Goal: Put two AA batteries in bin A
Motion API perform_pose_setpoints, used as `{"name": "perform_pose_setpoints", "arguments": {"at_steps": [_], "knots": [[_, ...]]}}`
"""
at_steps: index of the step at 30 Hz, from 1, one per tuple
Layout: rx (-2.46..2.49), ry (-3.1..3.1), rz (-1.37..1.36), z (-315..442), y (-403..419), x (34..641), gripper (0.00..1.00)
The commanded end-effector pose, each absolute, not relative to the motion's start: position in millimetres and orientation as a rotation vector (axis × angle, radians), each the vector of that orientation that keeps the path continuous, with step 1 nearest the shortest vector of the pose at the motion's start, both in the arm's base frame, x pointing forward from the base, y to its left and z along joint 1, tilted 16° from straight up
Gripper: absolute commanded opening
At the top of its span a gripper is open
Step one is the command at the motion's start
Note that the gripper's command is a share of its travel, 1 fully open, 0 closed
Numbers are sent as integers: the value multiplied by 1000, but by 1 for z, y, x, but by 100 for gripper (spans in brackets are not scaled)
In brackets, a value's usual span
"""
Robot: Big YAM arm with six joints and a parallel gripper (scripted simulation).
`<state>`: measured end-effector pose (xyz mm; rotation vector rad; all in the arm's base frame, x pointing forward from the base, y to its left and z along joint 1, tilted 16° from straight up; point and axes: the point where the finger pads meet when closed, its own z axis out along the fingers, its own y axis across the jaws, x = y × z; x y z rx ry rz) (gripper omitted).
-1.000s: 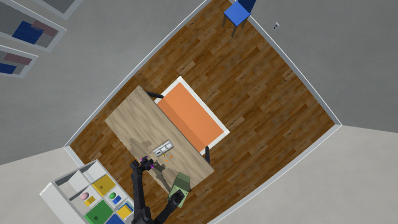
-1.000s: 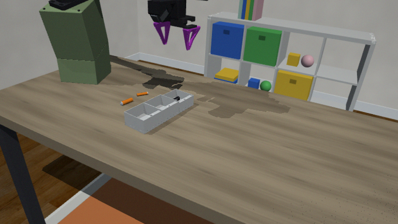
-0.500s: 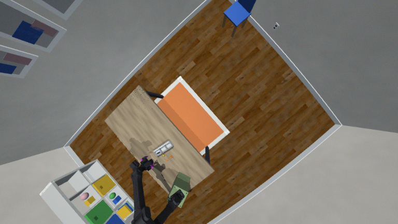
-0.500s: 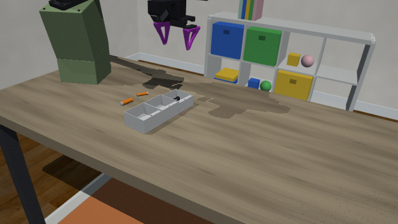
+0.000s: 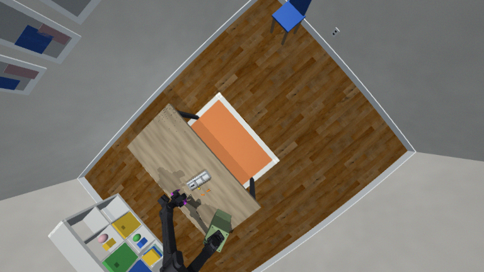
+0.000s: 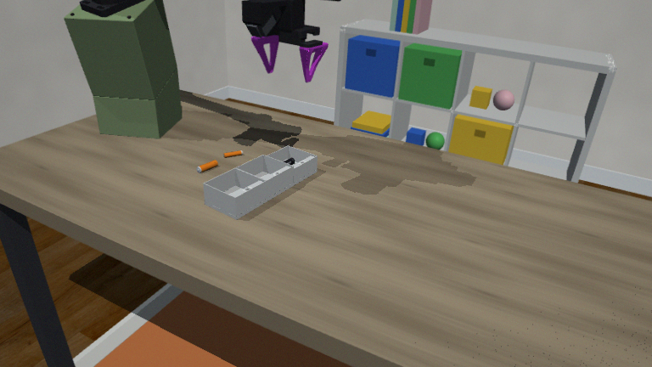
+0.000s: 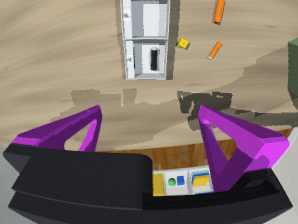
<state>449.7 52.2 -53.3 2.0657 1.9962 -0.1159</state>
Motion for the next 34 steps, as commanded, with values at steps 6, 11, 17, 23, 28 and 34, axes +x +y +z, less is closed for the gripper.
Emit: {"name": "perform_pose_setpoints", "arguments": {"at_steps": [6, 11, 17, 23, 28, 34], "knots": [[2065, 1974, -91, -50, 49, 466, 100], [2064, 1974, -90, -49, 49, 467, 100], [2064, 1973, -88, -49, 49, 468, 100], [2063, 1973, -87, -49, 49, 468, 100], [2063, 1973, -87, -49, 49, 468, 100], [2063, 1973, -87, -49, 49, 468, 100]]}}
